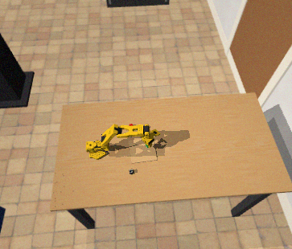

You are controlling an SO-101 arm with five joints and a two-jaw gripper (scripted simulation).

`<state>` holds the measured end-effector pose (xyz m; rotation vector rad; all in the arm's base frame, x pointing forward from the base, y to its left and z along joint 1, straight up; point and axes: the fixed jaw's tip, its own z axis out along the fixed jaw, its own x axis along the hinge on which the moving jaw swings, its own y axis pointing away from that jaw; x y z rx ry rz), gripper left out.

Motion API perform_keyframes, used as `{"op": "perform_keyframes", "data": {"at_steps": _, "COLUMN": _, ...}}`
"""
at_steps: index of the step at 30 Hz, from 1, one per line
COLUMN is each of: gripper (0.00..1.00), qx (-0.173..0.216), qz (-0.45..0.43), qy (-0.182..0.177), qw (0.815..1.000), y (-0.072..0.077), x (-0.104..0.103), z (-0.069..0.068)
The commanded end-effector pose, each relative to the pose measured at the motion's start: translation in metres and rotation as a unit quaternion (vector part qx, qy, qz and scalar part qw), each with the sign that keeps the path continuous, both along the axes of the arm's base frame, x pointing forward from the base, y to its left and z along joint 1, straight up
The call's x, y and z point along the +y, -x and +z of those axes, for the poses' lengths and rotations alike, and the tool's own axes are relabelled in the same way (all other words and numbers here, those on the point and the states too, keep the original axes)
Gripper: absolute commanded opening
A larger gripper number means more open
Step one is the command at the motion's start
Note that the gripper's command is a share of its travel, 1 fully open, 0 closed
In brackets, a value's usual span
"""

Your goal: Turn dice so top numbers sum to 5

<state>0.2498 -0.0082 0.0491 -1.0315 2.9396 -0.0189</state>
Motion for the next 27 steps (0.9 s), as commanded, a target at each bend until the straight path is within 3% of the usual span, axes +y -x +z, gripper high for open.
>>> {"op": "perform_keyframes", "data": {"at_steps": 1, "gripper": 0.0, "qx": -0.03, "qz": -0.009, "qy": 0.002, "qw": 0.999, "y": -0.009, "x": -0.0082, "z": 0.012}}
{"op": "perform_keyframes", "data": {"at_steps": 27, "gripper": 0.0, "qx": -0.037, "qz": -0.01, "qy": 0.002, "qw": 0.999, "y": -0.0107, "x": -0.0086, "z": 0.0142}}
